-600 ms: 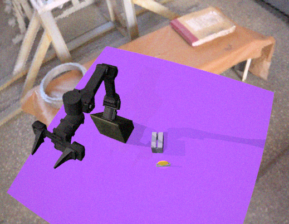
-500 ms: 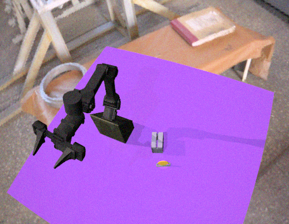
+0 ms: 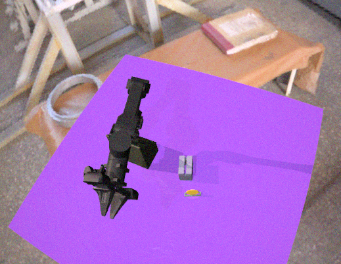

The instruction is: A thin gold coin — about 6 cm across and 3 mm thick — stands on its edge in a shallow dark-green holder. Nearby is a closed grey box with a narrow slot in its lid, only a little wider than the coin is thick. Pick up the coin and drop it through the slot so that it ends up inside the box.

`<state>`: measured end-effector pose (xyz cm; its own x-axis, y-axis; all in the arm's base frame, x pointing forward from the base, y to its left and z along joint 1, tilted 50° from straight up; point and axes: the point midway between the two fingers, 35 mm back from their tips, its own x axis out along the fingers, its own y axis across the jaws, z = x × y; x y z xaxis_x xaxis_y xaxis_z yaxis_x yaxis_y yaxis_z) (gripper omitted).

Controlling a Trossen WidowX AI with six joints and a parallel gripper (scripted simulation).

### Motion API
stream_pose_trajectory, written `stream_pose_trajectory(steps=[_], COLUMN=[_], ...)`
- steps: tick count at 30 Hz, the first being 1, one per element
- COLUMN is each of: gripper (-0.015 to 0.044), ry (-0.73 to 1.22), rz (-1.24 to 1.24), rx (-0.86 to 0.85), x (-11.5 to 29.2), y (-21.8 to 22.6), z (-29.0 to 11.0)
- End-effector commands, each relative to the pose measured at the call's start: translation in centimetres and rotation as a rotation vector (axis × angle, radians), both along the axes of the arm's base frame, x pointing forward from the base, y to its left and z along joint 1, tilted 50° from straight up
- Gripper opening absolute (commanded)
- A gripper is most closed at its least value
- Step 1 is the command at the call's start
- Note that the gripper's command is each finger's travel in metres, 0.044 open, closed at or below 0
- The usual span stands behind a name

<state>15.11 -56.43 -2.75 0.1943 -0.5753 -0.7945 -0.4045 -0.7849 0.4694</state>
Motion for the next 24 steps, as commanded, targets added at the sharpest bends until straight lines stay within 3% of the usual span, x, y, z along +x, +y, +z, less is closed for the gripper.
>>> stream_pose_trajectory(steps=[1,13,24], gripper=[0.0161,0.0161,0.0161], ry=[0.167,0.329,0.351], rz=[0.479,1.288,2.024], rx=[0.058,0.036,-0.111], x=[5.3,12.1,16.1], y=[5.1,14.4,24.0], z=[-2.3,-4.6,-5.6])
